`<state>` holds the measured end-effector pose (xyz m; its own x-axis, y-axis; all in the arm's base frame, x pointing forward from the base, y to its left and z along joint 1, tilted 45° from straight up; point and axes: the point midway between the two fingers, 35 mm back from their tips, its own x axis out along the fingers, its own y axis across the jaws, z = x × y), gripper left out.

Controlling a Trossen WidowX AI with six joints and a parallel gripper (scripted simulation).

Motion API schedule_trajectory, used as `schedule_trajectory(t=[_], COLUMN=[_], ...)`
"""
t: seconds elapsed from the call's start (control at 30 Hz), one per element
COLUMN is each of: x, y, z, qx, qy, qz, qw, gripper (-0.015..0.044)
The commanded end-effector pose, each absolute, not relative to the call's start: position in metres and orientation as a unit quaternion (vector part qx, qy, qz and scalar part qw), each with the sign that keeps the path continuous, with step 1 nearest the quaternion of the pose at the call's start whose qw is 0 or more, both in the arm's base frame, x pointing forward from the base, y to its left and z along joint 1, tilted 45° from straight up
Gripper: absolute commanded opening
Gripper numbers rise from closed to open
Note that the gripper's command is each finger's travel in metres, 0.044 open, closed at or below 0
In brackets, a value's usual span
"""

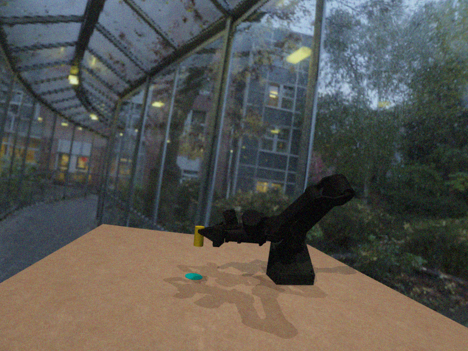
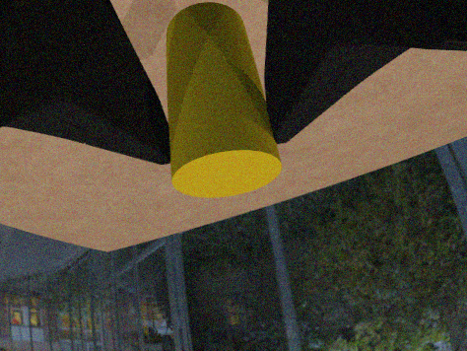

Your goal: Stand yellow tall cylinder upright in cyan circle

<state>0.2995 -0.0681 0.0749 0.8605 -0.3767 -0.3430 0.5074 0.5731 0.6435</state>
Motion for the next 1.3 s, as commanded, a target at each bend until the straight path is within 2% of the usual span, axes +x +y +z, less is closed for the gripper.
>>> schedule_trajectory(t=[0.0, 1.27], x=[0.299, 0.311], y=[-0.069, -0.019], z=[0.076, 0.024], qx=[0.391, 0.393], qy=[0.081, 0.084], qz=[-0.252, -0.254], qw=[0.882, 0.88], gripper=[0.0105, 0.0105])
